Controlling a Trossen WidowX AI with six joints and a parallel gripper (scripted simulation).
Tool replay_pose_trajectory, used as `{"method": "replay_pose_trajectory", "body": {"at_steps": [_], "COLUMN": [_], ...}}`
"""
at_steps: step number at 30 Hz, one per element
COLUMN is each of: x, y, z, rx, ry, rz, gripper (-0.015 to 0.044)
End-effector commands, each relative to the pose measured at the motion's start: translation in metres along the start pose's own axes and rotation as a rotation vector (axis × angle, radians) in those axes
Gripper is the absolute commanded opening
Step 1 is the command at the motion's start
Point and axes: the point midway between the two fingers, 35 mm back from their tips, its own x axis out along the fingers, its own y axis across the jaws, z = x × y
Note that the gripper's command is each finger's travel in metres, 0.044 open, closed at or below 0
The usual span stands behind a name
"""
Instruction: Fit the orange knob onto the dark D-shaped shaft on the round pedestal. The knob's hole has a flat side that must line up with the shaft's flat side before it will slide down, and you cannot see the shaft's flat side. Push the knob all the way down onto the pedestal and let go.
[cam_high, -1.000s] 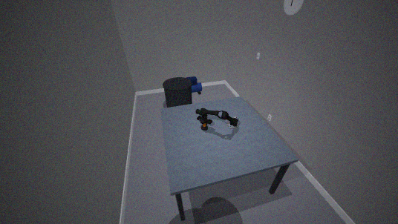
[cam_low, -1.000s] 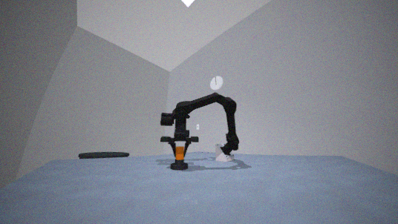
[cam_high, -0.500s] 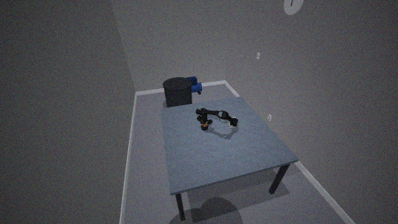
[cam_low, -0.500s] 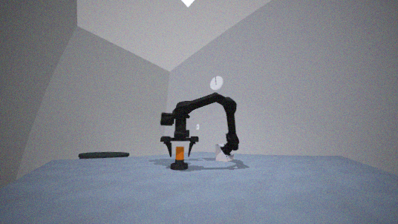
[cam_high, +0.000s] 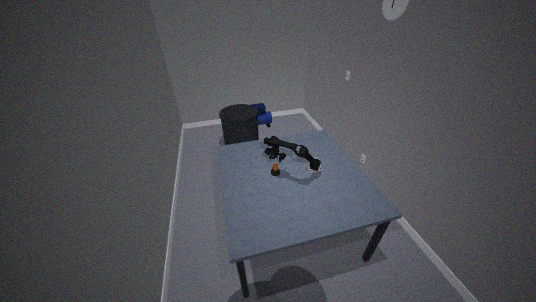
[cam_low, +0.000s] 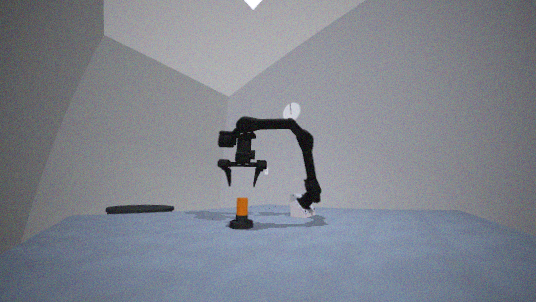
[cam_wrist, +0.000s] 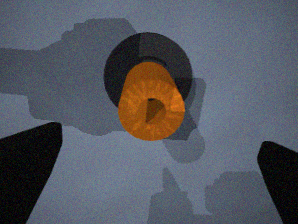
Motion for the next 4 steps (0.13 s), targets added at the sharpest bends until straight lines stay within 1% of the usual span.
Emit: {"method": "replay_pose_trajectory", "body": {"at_steps": [1,4], "x": [-0.0067,-0.0067], "y": [0.0013,0.0013], "z": [0.0012,0.0012], "rx": [-0.005,-0.005], "ry": [0.009,0.009], "rz": [0.013,0.013], "gripper": [0.044,0.044]}}
